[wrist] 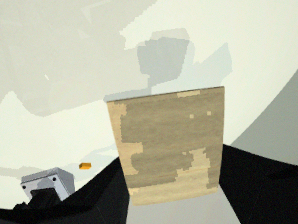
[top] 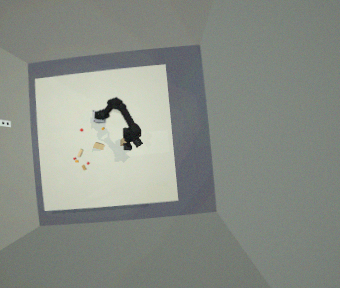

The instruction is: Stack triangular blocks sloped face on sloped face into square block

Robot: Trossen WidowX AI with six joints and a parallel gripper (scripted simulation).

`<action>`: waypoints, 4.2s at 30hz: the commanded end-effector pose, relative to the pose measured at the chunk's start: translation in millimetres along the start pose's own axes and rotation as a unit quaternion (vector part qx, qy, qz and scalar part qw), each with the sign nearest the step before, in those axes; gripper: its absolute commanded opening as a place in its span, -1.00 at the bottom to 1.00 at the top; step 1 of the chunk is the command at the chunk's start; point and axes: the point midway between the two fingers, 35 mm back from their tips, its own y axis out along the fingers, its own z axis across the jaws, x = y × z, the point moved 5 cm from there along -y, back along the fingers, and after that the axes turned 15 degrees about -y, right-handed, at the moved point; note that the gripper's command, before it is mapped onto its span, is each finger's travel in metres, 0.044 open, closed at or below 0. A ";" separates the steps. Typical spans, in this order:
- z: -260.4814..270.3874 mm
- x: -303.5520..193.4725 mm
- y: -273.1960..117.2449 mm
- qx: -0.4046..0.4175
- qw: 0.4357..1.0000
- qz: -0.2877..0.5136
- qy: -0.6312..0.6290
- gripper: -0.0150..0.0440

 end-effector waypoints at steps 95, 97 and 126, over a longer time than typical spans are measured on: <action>-10.7 -47.3 17.7 0.317 -0.101 0.093 0.938 -0.49; -11.1 -48.6 17.5 0.321 -0.133 0.103 0.932 -0.49; -25.5 -116.2 51.1 0.314 -0.212 0.117 0.918 -0.49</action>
